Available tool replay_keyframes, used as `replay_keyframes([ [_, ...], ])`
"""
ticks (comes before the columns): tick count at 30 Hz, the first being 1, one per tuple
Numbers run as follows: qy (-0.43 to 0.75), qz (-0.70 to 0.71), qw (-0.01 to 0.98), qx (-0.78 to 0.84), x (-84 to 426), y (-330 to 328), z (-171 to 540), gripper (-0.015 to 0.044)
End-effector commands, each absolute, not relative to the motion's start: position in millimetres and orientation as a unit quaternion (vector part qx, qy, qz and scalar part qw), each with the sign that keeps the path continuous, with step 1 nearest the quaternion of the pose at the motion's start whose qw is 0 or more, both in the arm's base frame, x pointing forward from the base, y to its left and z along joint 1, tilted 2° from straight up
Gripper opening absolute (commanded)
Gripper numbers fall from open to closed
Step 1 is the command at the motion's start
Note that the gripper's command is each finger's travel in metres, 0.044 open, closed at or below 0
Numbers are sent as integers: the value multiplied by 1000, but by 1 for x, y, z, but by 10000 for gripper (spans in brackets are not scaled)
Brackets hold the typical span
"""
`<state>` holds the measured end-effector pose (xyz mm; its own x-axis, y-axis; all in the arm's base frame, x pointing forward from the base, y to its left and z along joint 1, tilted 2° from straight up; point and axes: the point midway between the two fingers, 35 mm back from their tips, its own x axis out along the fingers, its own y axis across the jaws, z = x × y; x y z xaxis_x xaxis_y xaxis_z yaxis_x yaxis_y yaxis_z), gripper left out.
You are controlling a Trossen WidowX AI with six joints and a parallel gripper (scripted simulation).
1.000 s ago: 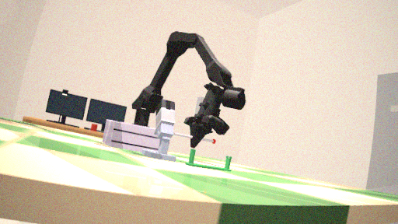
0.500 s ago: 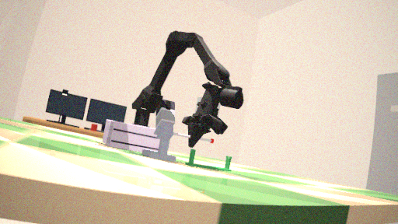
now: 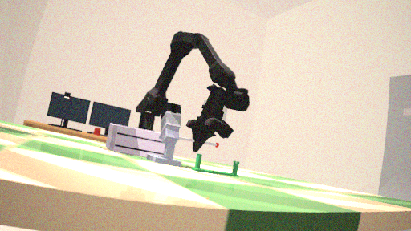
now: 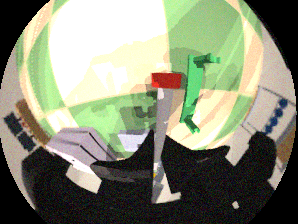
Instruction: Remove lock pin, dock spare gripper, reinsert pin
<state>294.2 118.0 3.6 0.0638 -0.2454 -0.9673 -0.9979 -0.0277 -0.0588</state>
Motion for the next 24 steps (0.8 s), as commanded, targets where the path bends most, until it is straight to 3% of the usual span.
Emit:
replay_keyframes([
  [1,537,423,442,-580,294,115,4,0],
  [24,537,424,442,-580,294,104,4,0],
])
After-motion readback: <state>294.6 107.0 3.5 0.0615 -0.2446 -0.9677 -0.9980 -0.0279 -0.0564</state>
